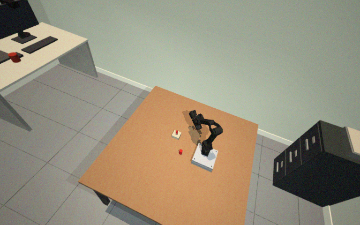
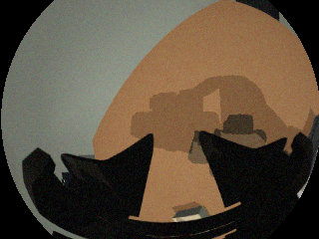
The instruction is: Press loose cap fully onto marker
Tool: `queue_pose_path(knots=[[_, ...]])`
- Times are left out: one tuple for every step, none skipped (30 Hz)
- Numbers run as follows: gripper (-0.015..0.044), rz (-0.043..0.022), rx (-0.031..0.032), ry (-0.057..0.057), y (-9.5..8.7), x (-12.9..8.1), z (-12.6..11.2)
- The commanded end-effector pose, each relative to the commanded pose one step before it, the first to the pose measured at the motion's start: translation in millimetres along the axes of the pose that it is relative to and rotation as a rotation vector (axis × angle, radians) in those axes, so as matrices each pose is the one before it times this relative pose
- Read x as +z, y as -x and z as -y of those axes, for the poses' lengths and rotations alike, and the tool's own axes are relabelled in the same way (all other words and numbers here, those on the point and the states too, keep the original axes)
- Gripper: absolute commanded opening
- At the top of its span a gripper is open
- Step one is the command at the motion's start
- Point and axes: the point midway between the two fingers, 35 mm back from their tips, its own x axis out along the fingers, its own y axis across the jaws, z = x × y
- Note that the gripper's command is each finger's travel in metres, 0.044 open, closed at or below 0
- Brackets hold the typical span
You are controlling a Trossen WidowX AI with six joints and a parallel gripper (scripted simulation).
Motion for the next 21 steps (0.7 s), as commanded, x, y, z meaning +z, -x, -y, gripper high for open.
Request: queue_pose_path(knots=[[0.0247, -0.16124, -0.00239, 0.1114, 25.89, -54.63, -4.95], [0.0247, -0.04435, -0.00693, 0.0353, 5.91, -16.34, -0.23], [0.0247, -0.04323, -0.00824, 0.0356, 5.79, -16.26, 0.14], [0.0247, -0.04206, -0.00955, 0.0360, 5.66, -16.16, 0.52], [0.0247, -0.04086, -0.01086, 0.0363, 5.54, -16.05, 0.89], [0.0247, -0.03961, -0.01218, 0.0366, 5.41, -15.93, 1.28], [0.0247, -0.04071, -0.01438, 0.0391, 5.62, -16.79, 1.80], [0.0247, -0.03950, -0.01598, 0.0396, 5.51, -16.76, 2.26], [0.0247, -0.03793, -0.01747, 0.0398, 5.34, -16.58, 2.72], [0.0247, -0.03632, -0.01893, 0.0398, 5.18, -16.39, 3.17], [0.0247, -0.03466, -0.02038, 0.0399, 5.01, -16.18, 3.62], [0.0247, -0.03295, -0.02180, 0.0398, 4.83, -15.96, 4.08], [0.0247, -0.03121, -0.02320, 0.0397, 4.65, -15.72, 4.53], [0.0247, -0.02942, -0.02457, 0.0396, 4.46, -15.47, 4.98], [0.0247, -0.02760, -0.02590, 0.0394, 4.28, -15.21, 5.43], [0.0247, -0.02573, -0.02719, 0.0391, 4.08, -14.93, 5.88], [0.0247, -0.02393, -0.02965, 0.0399, 4.09, -13.49, 8.27], [0.0247, -0.02216, -0.03064, 0.0393, 3.83, -13.11, 8.62], [0.0247, -0.01606, -0.02458, 0.0303, 2.76, -9.99, 6.92], [0.0247, -0.00913, -0.01504, 0.0180, 1.54, -5.92, 4.23], [0.0247, -0.00296, -0.00506, 0.0060, 0.49, -1.96, 1.42]])
